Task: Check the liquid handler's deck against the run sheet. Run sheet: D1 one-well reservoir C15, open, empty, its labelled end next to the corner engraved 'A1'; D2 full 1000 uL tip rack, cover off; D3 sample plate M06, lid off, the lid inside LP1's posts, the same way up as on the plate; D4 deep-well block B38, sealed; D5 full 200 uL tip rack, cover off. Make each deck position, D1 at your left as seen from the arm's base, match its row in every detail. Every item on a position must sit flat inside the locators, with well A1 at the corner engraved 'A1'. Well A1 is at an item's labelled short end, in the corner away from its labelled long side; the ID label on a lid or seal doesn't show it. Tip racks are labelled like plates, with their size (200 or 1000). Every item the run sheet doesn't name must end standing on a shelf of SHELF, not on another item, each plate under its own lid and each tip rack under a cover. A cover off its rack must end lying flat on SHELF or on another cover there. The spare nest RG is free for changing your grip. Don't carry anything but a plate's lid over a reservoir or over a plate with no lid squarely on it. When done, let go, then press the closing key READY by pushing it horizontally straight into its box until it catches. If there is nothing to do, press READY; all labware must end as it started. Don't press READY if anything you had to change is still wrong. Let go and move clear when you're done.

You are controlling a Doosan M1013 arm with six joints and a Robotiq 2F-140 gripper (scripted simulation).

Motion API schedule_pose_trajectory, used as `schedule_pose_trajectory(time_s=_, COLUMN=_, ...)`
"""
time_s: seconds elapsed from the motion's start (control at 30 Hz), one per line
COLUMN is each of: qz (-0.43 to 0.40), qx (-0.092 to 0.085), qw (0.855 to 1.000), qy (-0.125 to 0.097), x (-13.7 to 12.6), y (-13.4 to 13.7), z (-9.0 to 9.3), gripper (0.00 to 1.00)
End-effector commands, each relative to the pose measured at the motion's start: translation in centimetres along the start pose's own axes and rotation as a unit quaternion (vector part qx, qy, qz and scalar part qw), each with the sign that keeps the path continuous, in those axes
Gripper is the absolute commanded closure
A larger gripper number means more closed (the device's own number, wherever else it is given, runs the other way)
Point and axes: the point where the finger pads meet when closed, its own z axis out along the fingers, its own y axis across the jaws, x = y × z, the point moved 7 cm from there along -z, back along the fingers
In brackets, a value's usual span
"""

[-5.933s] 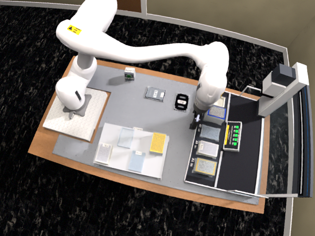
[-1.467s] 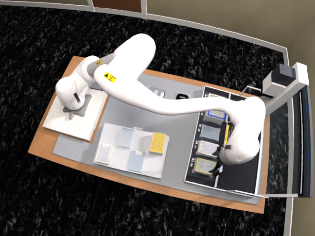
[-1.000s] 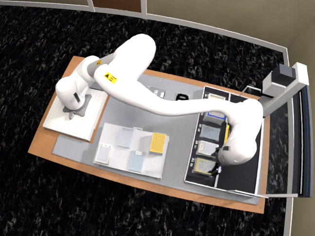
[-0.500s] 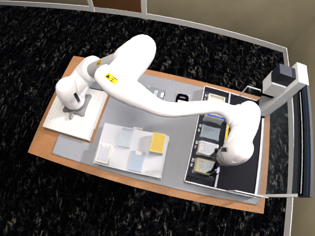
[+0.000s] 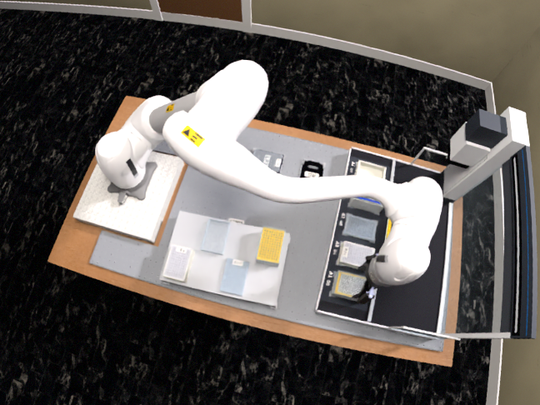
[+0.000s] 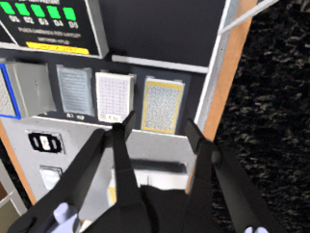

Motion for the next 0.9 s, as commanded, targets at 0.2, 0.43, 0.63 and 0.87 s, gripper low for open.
schedule_pose_trajectory(time_s=0.2, qz=0.0, qx=0.0, qw=1.0, qy=0.001, x=0.0, y=0.0, z=1.3, gripper=0.33)
schedule_pose_trajectory(time_s=0.43, qz=0.0, qx=0.0, qw=1.0, qy=0.001, x=0.0, y=0.0, z=2.2, gripper=0.33)
schedule_pose_trajectory(time_s=0.63, qz=0.0, qx=0.0, qw=1.0, qy=0.001, x=0.0, y=0.0, z=3.2, gripper=0.33)
schedule_pose_trajectory(time_s=0.87, qz=0.0, qx=0.0, qw=1.0, qy=0.001, x=0.0, y=0.0, z=4.0, gripper=0.33)
